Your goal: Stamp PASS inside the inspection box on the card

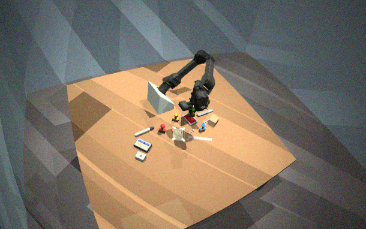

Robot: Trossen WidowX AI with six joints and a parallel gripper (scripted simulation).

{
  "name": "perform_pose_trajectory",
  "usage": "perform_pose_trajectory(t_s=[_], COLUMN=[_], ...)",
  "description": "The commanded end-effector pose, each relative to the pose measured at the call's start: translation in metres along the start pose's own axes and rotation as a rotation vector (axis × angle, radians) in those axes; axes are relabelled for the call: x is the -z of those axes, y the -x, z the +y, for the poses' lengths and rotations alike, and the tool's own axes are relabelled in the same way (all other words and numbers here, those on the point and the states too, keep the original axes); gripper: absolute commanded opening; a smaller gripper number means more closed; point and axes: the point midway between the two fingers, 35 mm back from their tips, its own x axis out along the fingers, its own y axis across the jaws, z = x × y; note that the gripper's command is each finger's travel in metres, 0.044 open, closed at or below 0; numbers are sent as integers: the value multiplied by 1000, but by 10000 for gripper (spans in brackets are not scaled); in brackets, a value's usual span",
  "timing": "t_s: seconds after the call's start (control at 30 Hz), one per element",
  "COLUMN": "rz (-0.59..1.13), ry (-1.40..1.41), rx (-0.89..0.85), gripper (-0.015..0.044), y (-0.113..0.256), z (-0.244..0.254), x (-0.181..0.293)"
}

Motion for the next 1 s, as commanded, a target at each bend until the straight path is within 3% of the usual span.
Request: perform_pose_trajectory(t_s=[0.0, 0.97], rz=[4, 5], ry=[-5, -3], rx=[-7, -9], gripper=[0, 0], y=[-5, -21], z=[13, 22], x=[17, 29])
